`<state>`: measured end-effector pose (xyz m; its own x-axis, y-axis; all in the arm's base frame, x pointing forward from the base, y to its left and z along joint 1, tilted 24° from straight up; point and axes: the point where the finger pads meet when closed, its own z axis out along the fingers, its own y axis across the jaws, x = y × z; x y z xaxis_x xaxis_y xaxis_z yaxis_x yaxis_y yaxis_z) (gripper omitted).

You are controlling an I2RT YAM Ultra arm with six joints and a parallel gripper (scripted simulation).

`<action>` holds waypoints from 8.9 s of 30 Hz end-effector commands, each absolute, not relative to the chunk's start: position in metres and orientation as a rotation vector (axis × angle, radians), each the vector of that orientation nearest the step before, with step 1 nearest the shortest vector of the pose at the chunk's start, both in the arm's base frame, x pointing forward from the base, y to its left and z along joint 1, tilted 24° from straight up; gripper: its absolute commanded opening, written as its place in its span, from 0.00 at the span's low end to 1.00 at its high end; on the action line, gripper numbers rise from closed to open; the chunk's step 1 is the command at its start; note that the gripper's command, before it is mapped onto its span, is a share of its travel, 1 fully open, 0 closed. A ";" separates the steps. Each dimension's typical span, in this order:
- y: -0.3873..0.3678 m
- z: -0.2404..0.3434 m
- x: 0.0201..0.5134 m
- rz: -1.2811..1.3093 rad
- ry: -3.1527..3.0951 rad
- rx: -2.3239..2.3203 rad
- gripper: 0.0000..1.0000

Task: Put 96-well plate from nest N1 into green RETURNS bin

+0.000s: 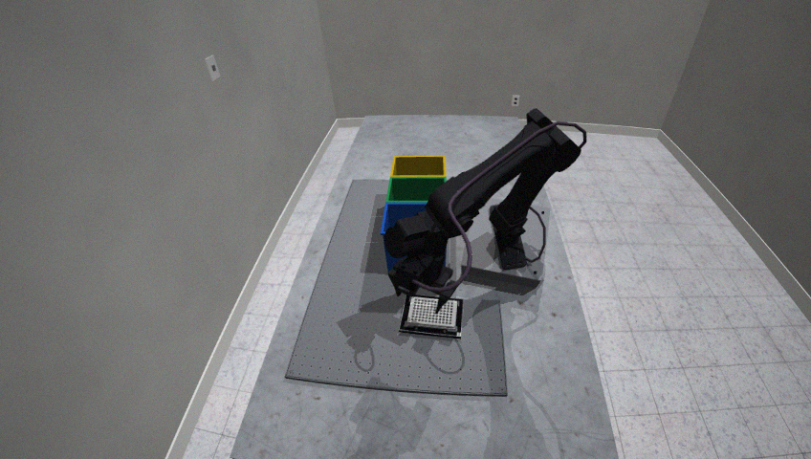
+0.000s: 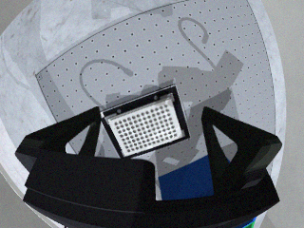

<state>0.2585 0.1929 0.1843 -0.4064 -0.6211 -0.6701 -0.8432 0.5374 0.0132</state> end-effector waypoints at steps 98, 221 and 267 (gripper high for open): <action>0.110 0.220 0.215 0.600 2.928 0.334 1.00; 0.173 0.054 0.233 0.581 2.973 0.327 1.00; 0.188 0.015 0.242 0.588 2.958 0.336 1.00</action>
